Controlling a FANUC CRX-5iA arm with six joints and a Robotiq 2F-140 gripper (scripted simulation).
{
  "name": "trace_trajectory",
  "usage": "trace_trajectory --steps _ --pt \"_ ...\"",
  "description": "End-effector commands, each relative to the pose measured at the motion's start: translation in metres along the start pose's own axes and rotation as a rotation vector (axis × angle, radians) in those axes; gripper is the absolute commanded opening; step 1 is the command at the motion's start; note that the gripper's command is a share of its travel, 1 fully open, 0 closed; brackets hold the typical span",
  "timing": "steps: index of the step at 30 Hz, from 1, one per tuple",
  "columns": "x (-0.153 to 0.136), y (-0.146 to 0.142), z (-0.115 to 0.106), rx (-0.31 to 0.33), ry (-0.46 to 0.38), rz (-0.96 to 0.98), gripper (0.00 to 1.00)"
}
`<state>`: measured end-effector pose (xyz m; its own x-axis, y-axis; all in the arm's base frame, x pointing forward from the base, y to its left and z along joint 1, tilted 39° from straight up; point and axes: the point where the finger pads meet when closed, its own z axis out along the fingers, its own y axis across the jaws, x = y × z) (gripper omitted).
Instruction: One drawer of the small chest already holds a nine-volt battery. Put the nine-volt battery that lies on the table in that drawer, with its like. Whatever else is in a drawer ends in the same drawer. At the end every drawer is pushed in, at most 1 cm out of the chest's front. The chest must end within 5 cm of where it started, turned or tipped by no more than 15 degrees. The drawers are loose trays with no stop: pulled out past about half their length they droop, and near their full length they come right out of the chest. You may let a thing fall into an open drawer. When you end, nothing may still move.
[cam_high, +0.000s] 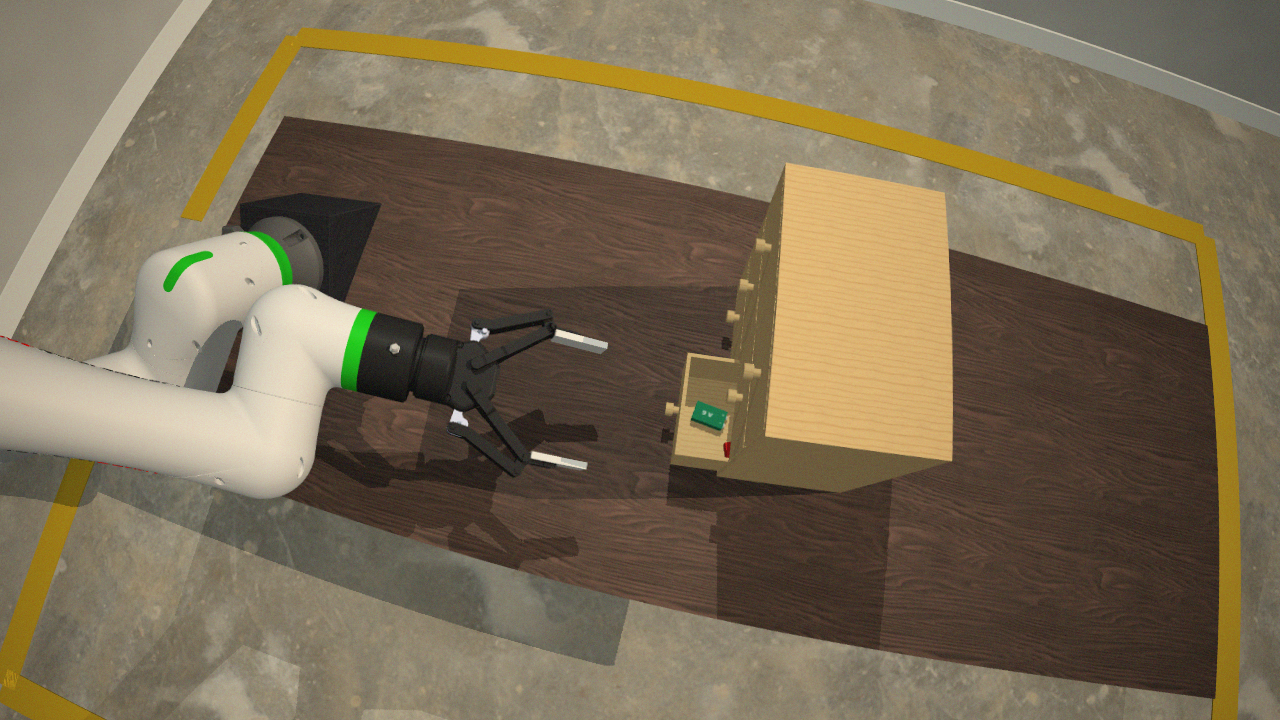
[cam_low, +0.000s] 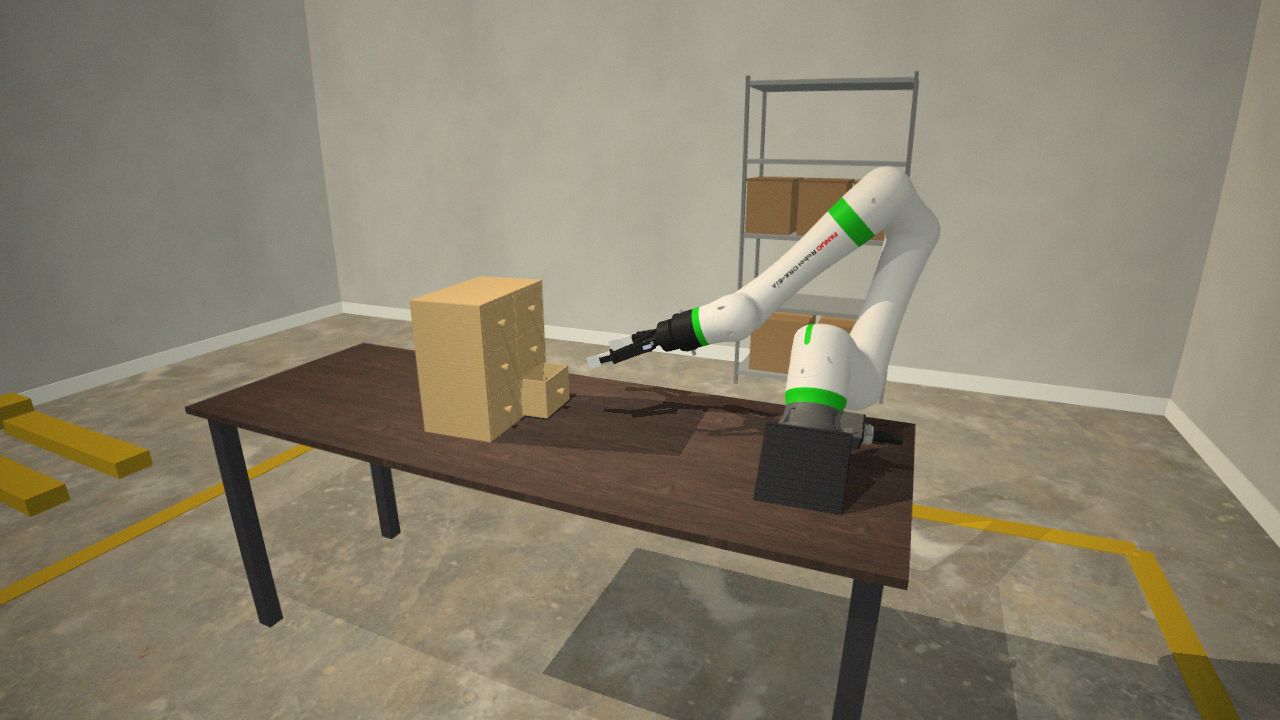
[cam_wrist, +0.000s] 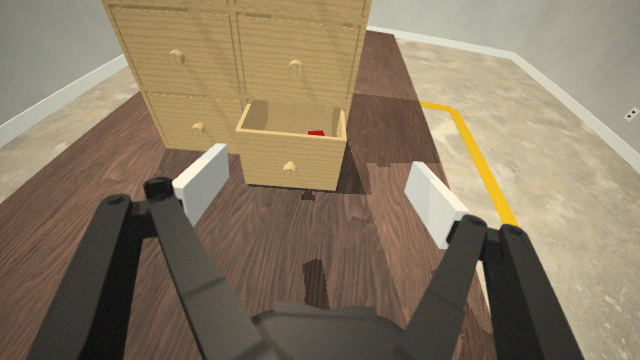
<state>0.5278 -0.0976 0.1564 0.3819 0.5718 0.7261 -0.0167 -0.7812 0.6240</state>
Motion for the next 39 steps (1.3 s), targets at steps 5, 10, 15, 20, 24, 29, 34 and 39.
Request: trace_trajectory --steps 5,10,15,20,24,29,34,39 --pt "-0.011 0.000 -0.034 -0.001 -0.002 0.000 1.00" --pt "-0.013 0.000 -0.040 -0.001 -0.002 0.000 1.00" --pt "-0.014 0.000 -0.044 -0.001 -0.002 0.000 1.00" --pt "-0.015 0.000 -0.045 -0.001 -0.002 0.000 1.00" --pt "-0.014 0.001 -0.044 -0.002 -0.013 0.000 1.00" --pt "-0.014 0.001 -0.043 -0.003 -0.051 -0.001 1.00" --pt "-0.009 0.002 -0.046 -0.005 -0.203 0.000 1.00" --pt "-0.001 0.002 -0.050 -0.002 -0.438 0.001 1.00"
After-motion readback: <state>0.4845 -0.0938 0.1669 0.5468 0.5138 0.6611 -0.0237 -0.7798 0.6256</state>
